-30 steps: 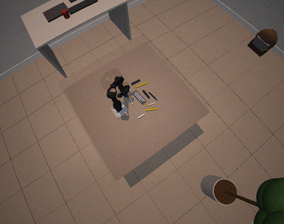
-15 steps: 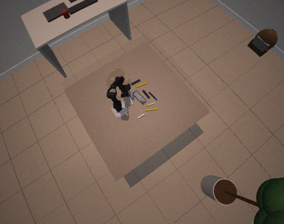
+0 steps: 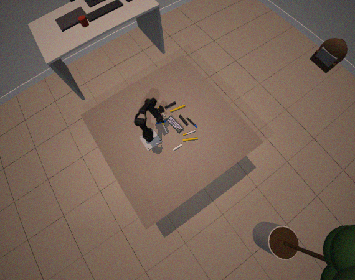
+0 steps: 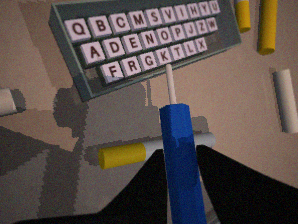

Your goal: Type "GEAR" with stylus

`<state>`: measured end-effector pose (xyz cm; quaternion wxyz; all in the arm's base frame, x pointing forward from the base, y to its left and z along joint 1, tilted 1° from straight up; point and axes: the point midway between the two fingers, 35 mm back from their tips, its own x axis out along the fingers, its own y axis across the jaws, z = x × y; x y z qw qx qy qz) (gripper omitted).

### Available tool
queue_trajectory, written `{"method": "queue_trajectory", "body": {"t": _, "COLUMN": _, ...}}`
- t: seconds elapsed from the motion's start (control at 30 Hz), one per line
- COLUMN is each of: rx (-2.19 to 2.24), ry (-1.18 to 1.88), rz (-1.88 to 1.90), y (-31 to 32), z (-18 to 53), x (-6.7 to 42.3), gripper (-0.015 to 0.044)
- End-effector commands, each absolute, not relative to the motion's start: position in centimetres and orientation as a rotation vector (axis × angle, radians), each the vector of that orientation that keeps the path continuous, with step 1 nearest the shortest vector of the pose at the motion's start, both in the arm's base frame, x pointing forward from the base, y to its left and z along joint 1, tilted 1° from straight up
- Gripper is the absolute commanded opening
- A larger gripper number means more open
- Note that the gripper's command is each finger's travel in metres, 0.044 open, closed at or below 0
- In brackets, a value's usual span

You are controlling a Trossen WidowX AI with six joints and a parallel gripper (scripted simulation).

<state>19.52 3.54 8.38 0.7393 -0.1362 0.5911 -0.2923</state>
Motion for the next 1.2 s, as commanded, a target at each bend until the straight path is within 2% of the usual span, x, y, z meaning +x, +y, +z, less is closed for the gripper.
{"method": "queue_trajectory", "body": {"t": 0.0, "rx": -0.441, "ry": 1.316, "rz": -0.55, "y": 3.2, "z": 8.6, "x": 20.0, "gripper": 0.0}}
{"method": "queue_trajectory", "body": {"t": 1.17, "rx": -1.521, "ry": 1.409, "rz": 0.099, "y": 1.3, "z": 10.7, "x": 22.8, "gripper": 0.0}}
